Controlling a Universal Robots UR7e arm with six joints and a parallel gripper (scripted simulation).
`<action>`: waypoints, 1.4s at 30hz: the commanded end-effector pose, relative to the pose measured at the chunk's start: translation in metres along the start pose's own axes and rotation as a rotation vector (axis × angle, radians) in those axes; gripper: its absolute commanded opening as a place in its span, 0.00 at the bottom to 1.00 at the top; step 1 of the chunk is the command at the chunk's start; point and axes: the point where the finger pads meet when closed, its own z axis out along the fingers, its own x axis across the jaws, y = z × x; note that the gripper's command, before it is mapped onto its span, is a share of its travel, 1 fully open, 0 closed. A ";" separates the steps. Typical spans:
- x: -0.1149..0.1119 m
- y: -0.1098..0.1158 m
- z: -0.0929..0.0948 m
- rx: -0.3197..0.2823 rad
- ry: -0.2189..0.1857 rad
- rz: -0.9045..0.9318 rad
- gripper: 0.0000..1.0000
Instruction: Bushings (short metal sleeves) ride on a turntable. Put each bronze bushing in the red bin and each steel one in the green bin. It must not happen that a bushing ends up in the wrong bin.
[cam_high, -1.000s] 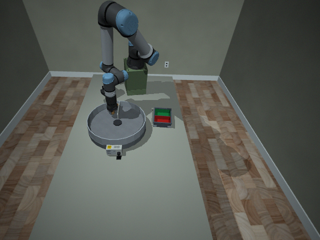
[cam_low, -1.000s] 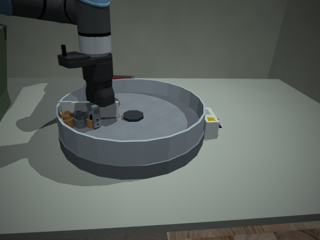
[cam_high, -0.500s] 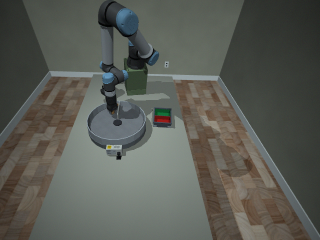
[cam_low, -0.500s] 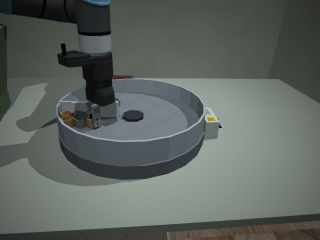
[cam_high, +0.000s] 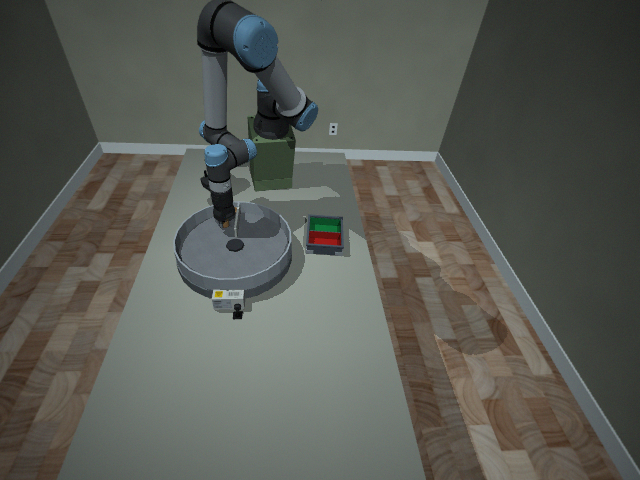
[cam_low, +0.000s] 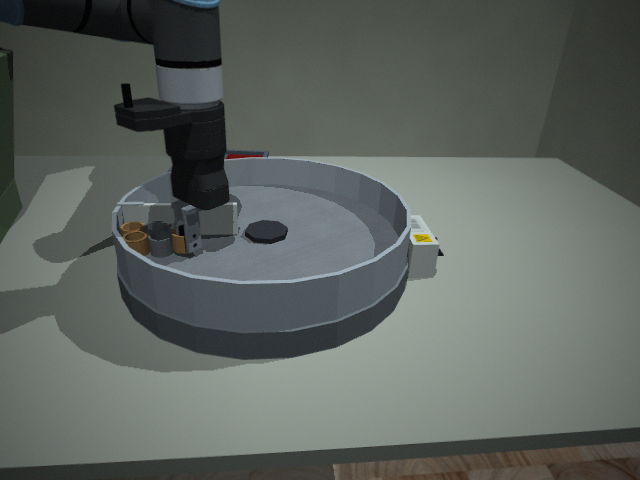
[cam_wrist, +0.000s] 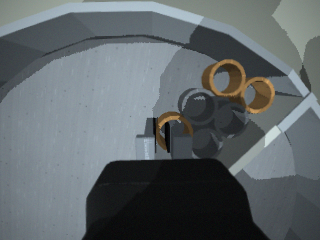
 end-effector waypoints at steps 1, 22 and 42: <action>0.000 0.000 0.000 0.000 -0.001 0.000 0.00; 0.000 0.000 -0.006 0.000 -0.001 0.000 0.00; 0.000 0.000 -0.012 0.000 -0.001 0.000 0.00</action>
